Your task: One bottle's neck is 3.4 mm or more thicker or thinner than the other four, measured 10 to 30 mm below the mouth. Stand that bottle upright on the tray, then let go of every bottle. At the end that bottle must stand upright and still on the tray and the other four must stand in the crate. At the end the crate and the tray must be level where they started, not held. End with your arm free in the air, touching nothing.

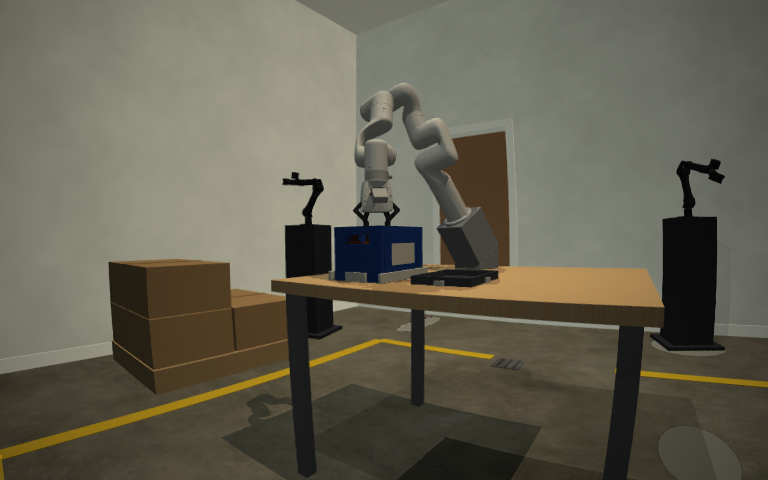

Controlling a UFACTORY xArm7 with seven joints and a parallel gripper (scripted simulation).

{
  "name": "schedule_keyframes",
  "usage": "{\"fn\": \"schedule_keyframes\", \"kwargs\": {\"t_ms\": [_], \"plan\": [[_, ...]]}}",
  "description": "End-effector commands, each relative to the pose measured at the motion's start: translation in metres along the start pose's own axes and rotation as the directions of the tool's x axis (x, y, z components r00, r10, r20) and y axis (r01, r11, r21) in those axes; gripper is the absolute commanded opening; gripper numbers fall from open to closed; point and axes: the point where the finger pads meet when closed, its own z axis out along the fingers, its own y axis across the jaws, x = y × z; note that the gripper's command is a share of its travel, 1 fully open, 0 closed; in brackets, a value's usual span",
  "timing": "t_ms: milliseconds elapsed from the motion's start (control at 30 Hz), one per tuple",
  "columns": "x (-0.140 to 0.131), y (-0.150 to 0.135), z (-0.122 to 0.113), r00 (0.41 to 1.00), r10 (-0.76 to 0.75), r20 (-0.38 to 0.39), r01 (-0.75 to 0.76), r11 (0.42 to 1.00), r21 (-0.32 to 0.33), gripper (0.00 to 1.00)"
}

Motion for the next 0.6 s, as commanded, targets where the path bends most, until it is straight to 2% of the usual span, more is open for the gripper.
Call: {"fn": "schedule_keyframes", "kwargs": {"t_ms": [0, 567], "plan": [[0.0011, 0.0011, 0.0024, 1.0, 0.0, -0.003, 0.0, 1.0, -0.003, 0.65], [0.0011, 0.0011, 0.0089, 1.0, 0.0, -0.003, 0.0, 1.0, -0.003, 0.65]]}}
